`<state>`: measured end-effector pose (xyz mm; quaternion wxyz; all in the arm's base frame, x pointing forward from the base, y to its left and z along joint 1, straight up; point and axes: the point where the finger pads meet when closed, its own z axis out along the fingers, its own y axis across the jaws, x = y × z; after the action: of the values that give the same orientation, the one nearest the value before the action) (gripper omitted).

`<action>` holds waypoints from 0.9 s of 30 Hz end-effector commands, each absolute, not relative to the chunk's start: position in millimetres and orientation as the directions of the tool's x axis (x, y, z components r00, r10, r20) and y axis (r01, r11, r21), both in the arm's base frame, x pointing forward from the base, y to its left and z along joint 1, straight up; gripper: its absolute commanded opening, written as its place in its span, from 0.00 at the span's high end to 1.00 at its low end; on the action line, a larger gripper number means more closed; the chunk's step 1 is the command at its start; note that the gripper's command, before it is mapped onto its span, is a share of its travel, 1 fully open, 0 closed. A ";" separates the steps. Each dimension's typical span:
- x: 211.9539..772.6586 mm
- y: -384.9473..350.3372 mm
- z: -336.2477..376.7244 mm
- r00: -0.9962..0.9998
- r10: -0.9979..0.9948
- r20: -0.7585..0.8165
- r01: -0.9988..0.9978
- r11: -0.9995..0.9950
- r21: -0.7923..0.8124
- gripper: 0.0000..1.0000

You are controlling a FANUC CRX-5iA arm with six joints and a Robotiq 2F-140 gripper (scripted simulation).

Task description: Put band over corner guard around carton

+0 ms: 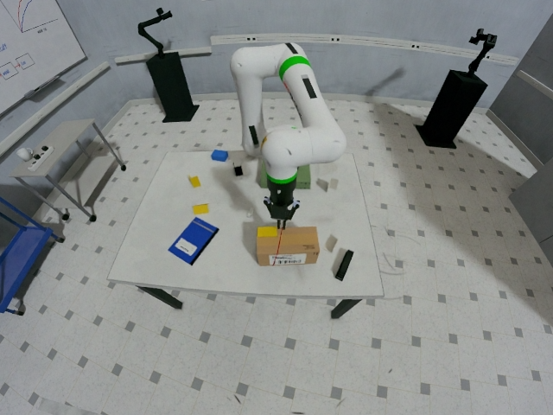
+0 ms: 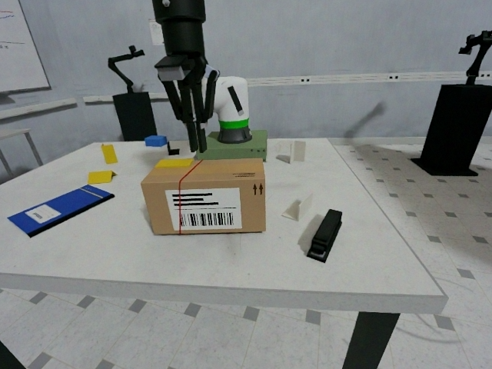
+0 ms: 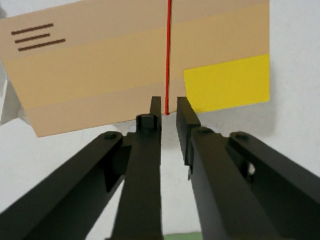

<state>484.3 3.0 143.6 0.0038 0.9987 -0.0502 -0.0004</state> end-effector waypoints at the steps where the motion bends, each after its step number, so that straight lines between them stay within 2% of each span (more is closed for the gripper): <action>1: 484.8 3.0 143.0 0.995 -0.100 0.001 -0.100 -0.995 0.008 0.82; 27: 485.2 3.6 127.3 0.995 -0.100 0.002 -0.100 -0.995 0.008 0.82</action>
<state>484.6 3.6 127.5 0.0039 0.9987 -0.0503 -0.0003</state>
